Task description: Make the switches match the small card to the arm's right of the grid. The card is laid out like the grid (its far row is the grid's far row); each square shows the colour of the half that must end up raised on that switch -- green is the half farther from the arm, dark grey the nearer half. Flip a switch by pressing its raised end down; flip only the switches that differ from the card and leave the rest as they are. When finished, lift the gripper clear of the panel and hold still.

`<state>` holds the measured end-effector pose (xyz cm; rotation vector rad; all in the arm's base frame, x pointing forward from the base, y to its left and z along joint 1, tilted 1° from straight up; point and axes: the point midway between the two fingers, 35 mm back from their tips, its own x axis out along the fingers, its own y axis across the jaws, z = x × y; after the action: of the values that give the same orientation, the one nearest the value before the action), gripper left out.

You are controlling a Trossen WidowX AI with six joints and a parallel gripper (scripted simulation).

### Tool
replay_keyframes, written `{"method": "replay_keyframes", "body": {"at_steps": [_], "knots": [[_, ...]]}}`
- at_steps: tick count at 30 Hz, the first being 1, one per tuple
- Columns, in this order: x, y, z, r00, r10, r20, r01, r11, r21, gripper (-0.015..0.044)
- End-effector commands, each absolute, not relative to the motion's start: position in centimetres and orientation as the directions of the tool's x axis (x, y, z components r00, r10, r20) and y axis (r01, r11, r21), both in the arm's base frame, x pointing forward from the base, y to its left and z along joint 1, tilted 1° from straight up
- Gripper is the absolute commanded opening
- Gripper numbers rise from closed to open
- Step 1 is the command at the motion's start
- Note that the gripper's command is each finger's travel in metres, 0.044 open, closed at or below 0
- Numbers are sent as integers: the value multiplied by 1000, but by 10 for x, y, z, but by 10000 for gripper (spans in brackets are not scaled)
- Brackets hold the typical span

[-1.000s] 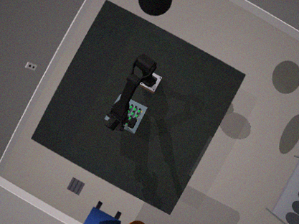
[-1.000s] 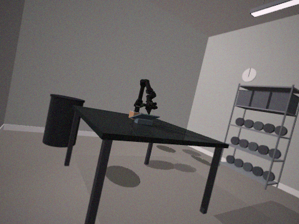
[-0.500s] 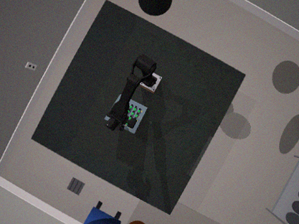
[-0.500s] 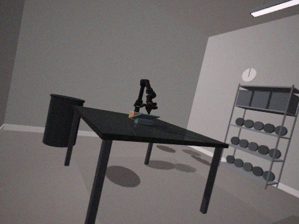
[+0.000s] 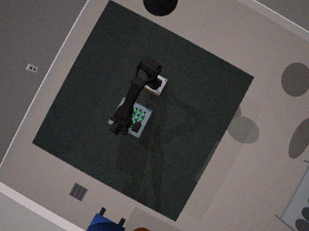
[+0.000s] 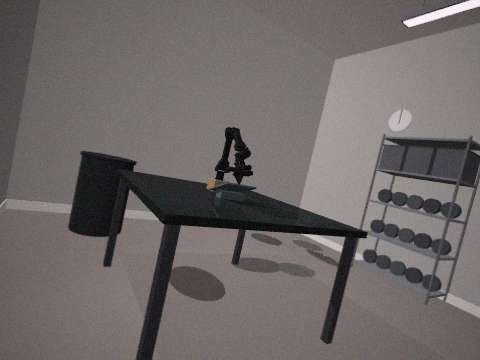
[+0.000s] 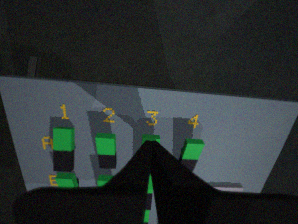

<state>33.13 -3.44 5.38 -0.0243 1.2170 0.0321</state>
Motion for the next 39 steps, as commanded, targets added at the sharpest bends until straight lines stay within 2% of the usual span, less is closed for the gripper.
{"method": "replay_keyframes", "body": {"at_steps": [1, 11, 17, 23, 25, 32, 39], "knots": [[331, -34, 52, 344, 11, -939, -35, 999, -2, 0], [332, -34, 51, 344, 11, -939, -35, 999, -2, 0], [308, -35, 109, 366, 11, -931, -35, 999, -2, 0], [307, -35, 112, 367, 11, -930, -35, 999, -2, 0], [298, -41, 109, 365, 11, -931, -35, 999, -2, 0], [218, -72, 76, 361, 8, -933, -35, 999, -5, 0], [227, -73, 44, 384, 9, -923, -35, 999, -5, 0]]}}
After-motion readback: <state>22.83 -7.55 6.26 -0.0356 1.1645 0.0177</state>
